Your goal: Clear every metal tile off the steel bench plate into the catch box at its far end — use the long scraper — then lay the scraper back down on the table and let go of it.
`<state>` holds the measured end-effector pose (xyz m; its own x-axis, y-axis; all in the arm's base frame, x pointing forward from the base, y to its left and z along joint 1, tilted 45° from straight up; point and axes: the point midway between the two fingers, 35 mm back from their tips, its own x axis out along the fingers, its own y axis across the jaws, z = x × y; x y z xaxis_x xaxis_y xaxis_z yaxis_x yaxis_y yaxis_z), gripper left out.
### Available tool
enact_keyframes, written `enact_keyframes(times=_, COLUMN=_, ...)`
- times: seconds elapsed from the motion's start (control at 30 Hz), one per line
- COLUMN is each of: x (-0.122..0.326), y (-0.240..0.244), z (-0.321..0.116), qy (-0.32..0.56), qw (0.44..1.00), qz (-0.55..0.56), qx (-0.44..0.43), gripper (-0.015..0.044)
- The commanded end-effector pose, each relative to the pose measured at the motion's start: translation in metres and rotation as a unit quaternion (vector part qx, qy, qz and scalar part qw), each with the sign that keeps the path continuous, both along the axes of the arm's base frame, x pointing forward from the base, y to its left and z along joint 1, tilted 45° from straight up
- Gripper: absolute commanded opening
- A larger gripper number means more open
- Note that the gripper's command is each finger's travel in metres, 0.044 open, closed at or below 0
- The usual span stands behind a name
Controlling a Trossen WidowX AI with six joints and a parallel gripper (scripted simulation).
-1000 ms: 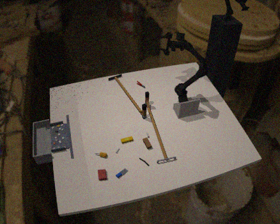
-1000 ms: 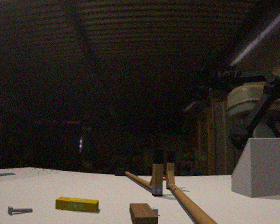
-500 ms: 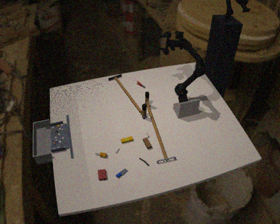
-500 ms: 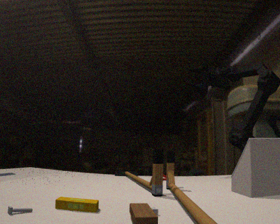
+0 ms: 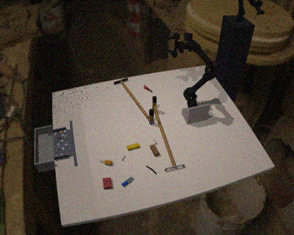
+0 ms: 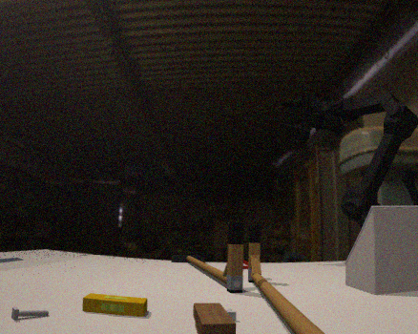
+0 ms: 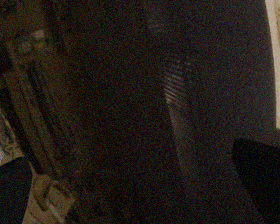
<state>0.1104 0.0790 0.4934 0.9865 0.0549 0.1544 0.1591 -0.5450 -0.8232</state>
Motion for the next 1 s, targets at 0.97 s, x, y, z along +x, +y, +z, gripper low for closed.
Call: enact_keyframes(times=0.97, x=0.006, y=-0.017, z=0.001, qy=0.013, qw=0.998, qz=0.024, qx=0.064, gripper=0.044)
